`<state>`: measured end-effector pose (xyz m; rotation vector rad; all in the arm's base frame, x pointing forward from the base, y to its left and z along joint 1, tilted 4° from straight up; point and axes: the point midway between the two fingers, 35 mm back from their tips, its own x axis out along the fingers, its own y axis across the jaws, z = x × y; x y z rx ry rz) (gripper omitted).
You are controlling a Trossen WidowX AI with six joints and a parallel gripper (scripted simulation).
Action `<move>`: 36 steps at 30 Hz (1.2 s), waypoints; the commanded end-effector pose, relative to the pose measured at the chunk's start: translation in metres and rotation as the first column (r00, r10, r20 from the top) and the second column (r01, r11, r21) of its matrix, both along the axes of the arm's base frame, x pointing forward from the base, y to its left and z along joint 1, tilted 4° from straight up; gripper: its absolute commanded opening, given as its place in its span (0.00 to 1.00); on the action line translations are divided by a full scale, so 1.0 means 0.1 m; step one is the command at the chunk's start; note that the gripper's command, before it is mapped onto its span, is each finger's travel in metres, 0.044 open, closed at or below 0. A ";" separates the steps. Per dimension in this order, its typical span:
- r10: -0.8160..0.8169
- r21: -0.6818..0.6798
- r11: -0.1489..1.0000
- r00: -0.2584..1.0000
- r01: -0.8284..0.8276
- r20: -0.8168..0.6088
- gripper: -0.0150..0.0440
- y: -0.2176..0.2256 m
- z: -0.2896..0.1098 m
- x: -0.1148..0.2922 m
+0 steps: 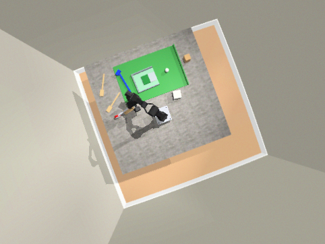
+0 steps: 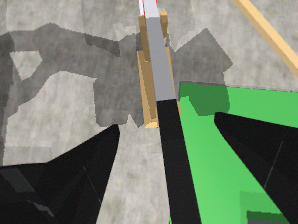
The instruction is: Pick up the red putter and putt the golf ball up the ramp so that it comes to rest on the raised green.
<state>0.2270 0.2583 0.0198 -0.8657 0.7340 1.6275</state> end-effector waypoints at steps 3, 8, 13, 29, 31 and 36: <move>0.000 0.001 1.000 1.000 0.000 0.001 0.78 0.00 0.01 0.00; 0.000 0.001 1.000 1.000 0.000 0.001 0.56 0.00 0.01 0.00; 0.000 0.001 1.000 1.000 0.000 0.001 0.33 0.00 0.01 0.00; 0.000 0.001 1.000 1.000 0.000 0.001 0.25 0.01 0.48 0.06; 0.000 0.001 1.000 1.000 0.000 0.001 0.25 0.00 0.62 0.07; 0.000 0.000 1.000 1.000 0.000 0.001 0.25 -0.03 0.96 0.05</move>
